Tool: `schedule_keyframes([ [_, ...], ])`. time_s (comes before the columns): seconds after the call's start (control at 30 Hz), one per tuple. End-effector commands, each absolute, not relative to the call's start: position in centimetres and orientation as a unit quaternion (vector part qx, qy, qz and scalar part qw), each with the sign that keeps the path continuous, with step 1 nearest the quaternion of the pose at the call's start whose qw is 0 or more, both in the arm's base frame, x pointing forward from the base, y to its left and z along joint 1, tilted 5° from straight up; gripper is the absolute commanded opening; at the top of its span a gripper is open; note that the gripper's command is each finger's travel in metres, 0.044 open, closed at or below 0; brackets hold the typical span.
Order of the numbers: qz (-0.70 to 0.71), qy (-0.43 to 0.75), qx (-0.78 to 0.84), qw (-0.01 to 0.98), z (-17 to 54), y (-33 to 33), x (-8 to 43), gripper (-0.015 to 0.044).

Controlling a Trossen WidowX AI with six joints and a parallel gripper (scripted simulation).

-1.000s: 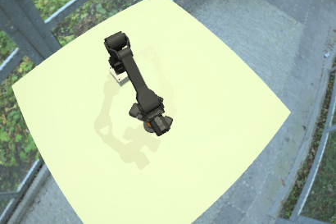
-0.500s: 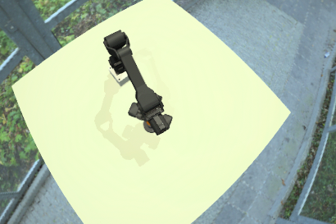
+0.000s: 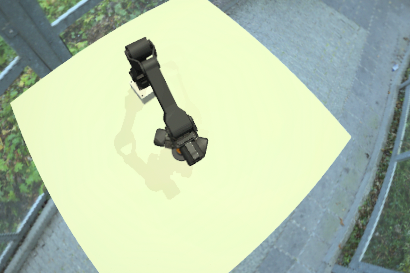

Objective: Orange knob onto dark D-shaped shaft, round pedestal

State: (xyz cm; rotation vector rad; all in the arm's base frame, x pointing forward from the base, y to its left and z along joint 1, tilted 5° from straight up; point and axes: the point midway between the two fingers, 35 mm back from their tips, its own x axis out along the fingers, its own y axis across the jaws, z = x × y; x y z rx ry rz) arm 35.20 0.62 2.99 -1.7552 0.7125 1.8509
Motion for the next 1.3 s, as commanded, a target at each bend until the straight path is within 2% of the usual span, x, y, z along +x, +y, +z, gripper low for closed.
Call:
schedule_keyframes([
  [0.0,0.676,0.260,-0.645,0.243,2.86,0.59,35.31,0.0000],
  [0.77,0.677,0.260,-0.645,0.243,3.41,0.58,34.66,0.0000],
  [1.0,0.699,0.191,-0.666,0.178,3.20,0.58,34.81,0.0000],
  [1.27,0.700,0.187,-0.667,0.174,3.21,0.59,35.23,0.0000],
])
